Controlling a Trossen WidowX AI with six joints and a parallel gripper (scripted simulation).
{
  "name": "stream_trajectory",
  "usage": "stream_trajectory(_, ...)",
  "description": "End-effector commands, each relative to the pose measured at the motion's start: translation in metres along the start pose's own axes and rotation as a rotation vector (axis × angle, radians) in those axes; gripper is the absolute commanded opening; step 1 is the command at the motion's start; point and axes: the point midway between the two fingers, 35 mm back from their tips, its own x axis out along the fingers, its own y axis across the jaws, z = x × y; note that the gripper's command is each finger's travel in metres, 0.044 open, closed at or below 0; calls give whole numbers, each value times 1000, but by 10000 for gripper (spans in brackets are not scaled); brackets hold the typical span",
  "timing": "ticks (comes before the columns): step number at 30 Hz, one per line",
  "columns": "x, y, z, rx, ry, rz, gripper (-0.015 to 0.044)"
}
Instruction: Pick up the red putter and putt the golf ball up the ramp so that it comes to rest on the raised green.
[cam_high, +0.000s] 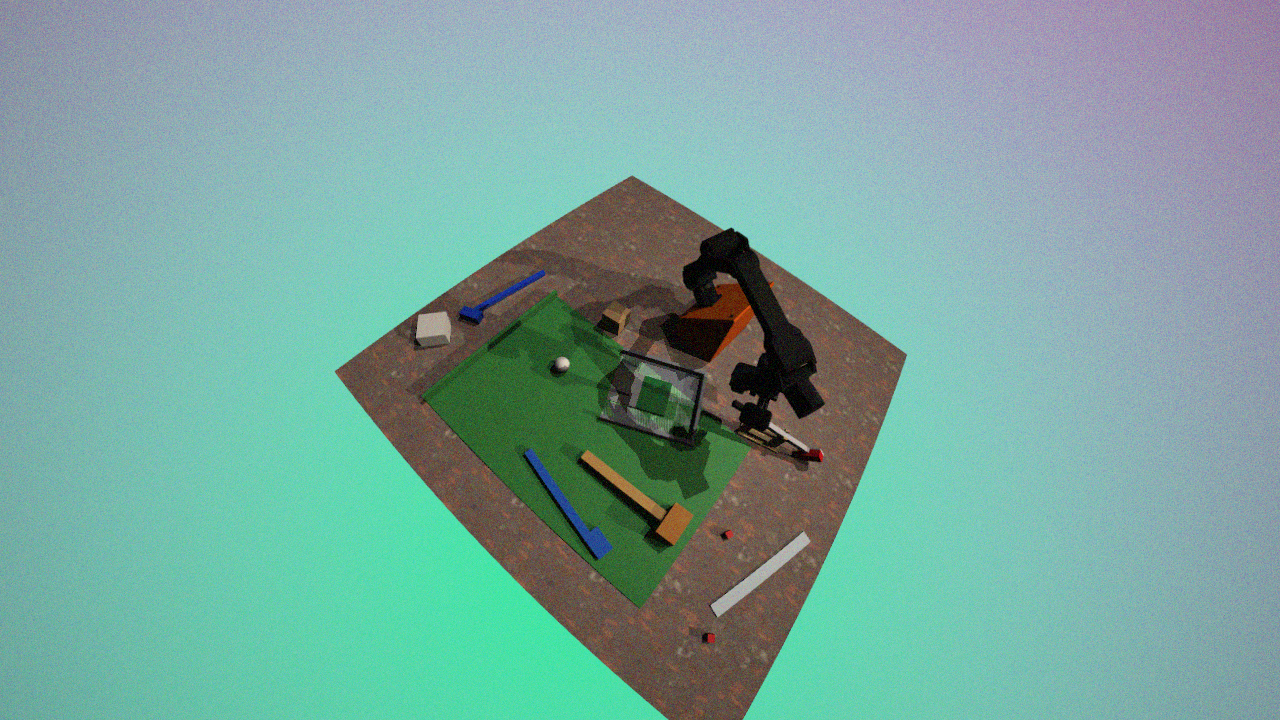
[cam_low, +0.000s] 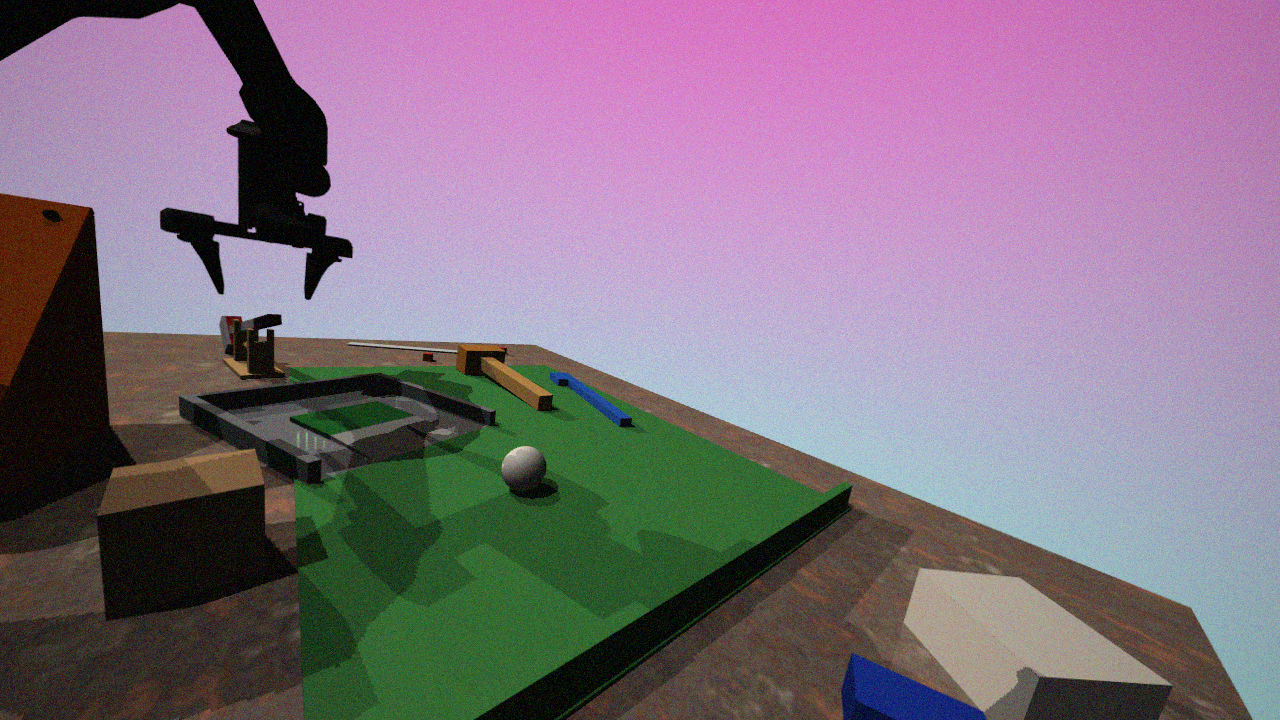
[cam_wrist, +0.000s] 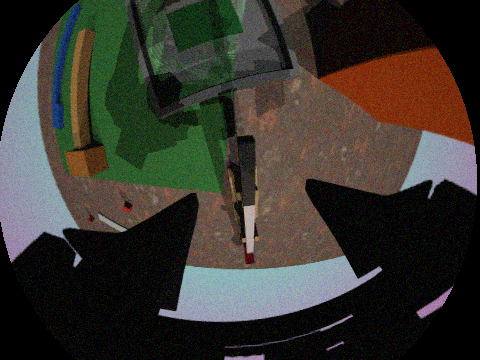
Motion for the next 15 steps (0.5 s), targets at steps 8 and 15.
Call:
stream_trajectory(8,22,1,1,8,-8,0,440)
stream_trajectory(15,46,1,2,8,-9,1,440)
